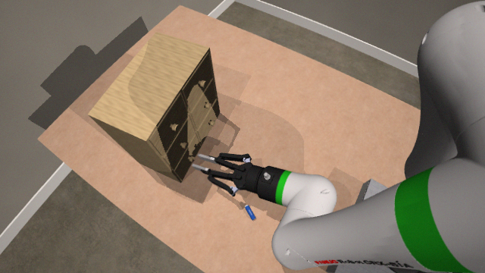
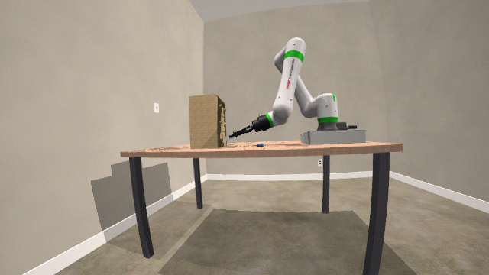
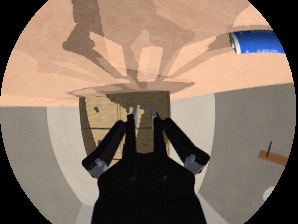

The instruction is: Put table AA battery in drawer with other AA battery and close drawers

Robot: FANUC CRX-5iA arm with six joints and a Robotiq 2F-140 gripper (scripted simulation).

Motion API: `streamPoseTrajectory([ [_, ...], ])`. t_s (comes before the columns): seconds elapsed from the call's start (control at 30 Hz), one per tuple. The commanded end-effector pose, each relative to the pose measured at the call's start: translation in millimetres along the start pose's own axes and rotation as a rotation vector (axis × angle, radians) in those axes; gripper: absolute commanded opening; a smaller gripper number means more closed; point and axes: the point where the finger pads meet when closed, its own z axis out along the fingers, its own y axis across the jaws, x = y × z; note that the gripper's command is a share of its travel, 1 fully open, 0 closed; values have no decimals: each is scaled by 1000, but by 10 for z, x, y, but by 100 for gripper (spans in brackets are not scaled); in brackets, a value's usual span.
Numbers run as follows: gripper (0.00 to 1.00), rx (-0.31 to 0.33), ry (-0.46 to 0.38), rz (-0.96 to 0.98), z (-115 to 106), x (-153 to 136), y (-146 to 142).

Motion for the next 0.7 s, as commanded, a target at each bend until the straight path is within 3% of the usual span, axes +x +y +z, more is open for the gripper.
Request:
streamPoseTrajectory([
  [0.0, 20, 0, -1, 0, 40, -18, 2],
  [0.67, 20, 0, -1, 0, 220, -83, 2],
])
